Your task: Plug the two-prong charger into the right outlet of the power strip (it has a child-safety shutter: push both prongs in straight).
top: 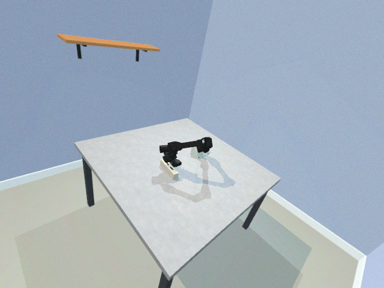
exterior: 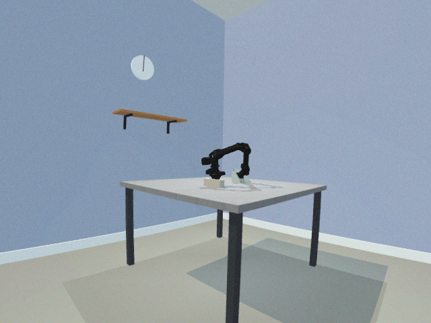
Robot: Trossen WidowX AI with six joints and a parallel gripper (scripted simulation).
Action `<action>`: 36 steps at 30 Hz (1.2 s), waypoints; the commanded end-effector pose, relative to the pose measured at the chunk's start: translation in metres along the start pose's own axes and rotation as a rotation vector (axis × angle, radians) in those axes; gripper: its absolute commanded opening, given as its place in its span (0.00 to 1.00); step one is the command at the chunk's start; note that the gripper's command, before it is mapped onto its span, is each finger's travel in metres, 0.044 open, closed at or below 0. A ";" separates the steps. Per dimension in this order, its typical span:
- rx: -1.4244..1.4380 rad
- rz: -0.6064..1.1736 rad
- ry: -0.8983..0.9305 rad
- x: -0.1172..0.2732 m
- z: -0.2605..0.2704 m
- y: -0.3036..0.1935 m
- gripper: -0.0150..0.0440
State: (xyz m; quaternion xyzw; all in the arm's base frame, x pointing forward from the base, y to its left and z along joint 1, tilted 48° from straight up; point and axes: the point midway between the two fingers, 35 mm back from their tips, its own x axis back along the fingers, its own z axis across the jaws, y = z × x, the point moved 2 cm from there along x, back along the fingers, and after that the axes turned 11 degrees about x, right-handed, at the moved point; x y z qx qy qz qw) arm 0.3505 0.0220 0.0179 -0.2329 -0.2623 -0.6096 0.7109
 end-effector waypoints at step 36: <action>0.005 -0.007 -0.003 0.000 0.000 -0.003 1.00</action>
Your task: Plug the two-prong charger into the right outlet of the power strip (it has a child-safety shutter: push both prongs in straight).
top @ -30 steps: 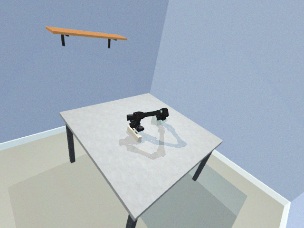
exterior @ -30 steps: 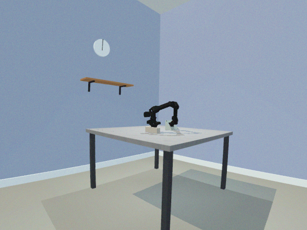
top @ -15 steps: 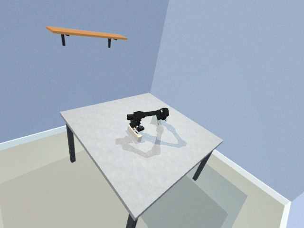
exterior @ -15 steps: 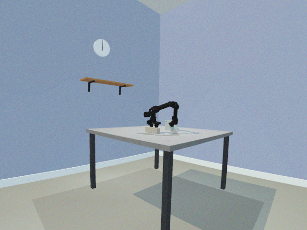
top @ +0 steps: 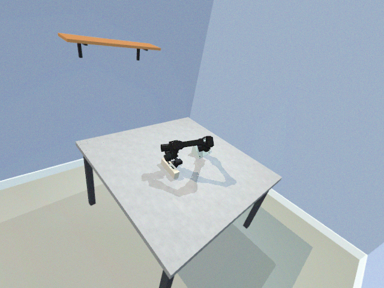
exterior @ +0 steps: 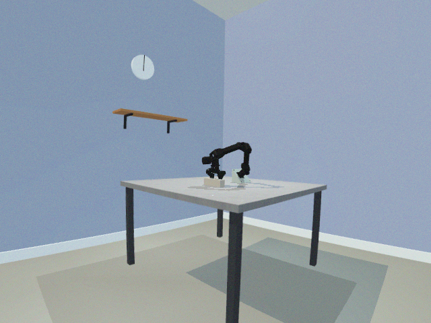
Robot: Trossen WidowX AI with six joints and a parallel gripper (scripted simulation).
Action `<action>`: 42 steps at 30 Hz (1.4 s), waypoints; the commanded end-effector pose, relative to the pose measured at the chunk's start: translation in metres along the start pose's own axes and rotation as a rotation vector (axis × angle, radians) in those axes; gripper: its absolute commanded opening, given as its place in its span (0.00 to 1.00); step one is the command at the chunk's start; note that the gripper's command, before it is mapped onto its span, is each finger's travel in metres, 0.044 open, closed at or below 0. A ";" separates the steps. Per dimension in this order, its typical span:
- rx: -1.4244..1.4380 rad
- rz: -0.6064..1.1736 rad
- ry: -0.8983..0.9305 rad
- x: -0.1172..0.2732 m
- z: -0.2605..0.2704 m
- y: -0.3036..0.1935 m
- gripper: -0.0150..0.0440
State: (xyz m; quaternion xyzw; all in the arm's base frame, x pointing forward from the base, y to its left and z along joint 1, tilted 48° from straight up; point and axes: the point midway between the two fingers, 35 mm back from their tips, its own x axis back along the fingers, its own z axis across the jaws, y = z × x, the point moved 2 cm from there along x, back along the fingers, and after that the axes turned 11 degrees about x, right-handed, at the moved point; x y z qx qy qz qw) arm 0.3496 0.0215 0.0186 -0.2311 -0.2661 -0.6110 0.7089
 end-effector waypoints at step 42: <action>0.011 -0.016 -0.004 -0.002 0.002 -0.015 1.00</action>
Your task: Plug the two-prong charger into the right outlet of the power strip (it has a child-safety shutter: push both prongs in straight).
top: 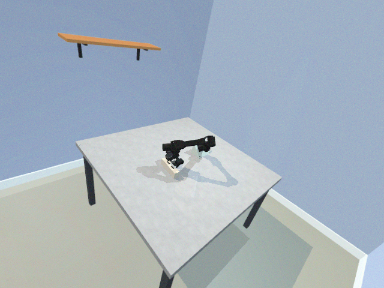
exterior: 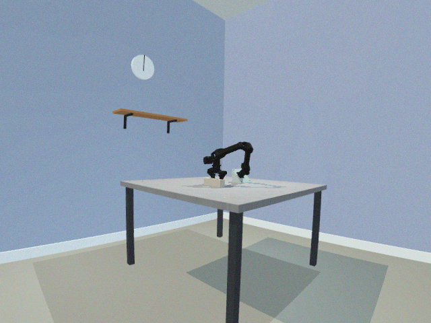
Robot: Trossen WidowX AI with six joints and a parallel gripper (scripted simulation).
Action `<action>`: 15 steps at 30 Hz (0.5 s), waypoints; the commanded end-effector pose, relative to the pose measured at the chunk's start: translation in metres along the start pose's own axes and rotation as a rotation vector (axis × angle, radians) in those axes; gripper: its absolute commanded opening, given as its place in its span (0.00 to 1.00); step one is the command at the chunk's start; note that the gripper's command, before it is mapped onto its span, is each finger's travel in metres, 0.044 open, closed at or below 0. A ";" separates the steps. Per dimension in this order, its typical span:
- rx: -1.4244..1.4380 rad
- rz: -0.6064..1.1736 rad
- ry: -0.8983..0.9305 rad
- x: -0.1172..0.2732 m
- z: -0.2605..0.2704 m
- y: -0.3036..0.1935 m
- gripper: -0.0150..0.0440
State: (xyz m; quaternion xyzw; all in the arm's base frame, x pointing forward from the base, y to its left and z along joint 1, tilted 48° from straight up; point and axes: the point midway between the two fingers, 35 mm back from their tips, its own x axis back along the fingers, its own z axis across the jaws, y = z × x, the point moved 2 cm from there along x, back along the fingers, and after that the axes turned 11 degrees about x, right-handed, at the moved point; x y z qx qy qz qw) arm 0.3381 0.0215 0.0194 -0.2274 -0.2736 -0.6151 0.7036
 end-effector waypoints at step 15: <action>0.001 0.002 0.003 -0.001 0.003 -0.019 1.00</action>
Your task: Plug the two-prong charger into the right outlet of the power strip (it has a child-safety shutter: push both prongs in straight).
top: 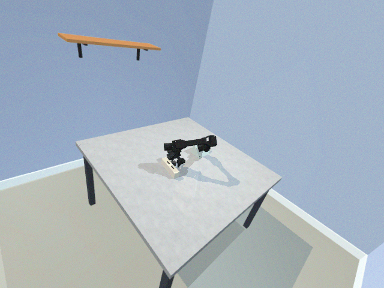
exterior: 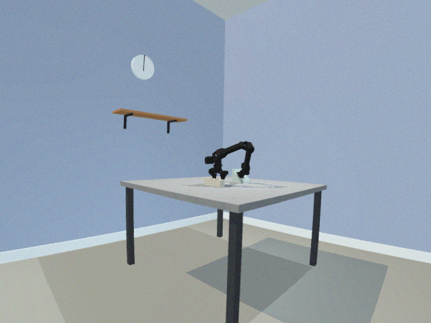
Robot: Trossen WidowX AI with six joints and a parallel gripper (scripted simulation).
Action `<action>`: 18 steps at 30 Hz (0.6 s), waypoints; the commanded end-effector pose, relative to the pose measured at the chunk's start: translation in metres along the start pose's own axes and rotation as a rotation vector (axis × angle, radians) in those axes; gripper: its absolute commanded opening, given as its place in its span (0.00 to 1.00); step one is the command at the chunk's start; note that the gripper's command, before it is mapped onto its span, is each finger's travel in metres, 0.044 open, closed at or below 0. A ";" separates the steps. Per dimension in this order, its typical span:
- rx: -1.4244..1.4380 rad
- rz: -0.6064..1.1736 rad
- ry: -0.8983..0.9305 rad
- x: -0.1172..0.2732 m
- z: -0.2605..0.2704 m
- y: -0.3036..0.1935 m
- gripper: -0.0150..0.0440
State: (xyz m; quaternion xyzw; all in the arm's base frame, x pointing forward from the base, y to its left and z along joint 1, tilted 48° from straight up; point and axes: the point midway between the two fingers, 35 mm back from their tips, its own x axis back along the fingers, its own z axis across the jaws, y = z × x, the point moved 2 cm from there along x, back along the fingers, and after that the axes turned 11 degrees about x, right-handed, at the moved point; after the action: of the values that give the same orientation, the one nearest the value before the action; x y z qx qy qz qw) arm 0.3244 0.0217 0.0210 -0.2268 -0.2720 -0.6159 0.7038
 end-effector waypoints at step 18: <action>0.002 0.003 0.000 -0.002 0.004 -0.024 1.00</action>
State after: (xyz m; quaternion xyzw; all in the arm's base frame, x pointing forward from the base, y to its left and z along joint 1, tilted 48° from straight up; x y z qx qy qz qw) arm 0.3057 0.0223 0.0228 -0.2262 -0.2708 -0.6166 0.7038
